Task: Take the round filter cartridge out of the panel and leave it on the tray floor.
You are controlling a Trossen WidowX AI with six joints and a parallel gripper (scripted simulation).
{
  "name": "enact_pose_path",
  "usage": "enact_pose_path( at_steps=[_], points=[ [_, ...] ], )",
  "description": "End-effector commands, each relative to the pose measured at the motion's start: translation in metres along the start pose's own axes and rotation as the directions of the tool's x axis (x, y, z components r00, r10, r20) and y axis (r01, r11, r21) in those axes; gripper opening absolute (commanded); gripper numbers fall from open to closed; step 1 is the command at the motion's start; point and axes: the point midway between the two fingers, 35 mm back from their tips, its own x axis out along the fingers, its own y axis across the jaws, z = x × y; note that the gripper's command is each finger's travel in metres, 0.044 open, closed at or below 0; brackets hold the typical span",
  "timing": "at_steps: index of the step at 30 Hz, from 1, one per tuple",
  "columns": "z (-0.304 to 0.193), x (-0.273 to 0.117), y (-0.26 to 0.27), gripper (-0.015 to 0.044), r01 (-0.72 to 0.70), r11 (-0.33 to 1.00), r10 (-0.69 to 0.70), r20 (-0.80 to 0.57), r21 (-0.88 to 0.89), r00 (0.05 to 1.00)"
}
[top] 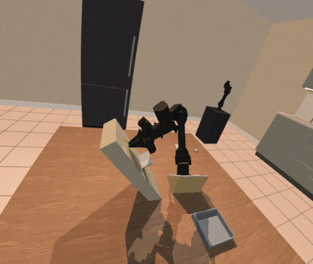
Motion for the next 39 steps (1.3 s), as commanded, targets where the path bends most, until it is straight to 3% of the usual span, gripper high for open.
enact_pose_path(
  at_steps=[1,39],
  points=[
    [0.000,0.003,0.001,0.0098,-0.003,1.000,0.003,-0.001,-0.004,1.000],
    [0.000,0.018,0.000,0.0098,-0.003,1.000,0.003,0.000,-0.003,1.000]
  ],
)
